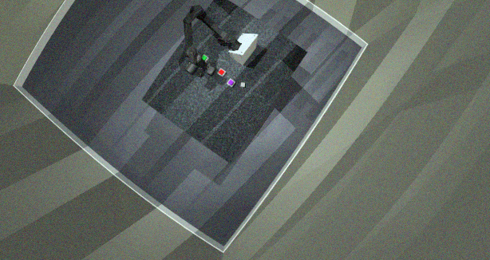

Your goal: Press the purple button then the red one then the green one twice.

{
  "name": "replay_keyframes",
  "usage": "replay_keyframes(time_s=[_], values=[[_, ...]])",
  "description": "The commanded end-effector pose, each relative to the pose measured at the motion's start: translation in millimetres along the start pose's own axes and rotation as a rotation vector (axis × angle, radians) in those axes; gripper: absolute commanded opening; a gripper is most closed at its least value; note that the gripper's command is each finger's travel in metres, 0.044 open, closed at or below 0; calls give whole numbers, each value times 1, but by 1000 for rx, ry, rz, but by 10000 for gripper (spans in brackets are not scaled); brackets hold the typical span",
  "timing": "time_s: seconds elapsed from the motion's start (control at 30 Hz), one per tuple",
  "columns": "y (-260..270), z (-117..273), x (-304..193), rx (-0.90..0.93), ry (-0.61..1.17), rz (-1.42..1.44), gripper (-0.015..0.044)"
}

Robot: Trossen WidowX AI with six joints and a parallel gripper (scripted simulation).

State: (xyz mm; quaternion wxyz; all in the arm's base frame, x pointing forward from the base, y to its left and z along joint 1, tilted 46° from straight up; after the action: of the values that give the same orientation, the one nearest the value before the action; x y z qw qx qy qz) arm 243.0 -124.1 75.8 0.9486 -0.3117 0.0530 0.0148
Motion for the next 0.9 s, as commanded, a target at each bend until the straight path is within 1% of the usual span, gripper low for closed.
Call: replay_keyframes(time_s=[0.0,0.03,0.17,0.3,0.43,0.6,0.67,0.87], values=[[37,5,29,23,7,-7,387],[50,6,37,26,10,-9,400],[103,10,60,26,28,-20,400],[162,11,72,4,47,-35,400],[224,8,71,-39,61,-55,400],[295,-3,54,-116,61,-89,400],[304,-6,51,-129,59,-94,400],[304,-6,51,-129,59,-94,400]])
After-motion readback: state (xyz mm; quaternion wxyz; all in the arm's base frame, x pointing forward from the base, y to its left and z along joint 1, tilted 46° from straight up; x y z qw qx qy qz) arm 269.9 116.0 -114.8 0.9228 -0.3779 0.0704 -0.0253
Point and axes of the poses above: the point midway between the two fingers, 35 mm back from their tips, its own z axis back along the fingers, its own y axis across the jaws, x = y × z, the point moved 2 cm from there along z, back along the fingers, and after that the axes turned 8 degrees about z, right-handed, at the moved point
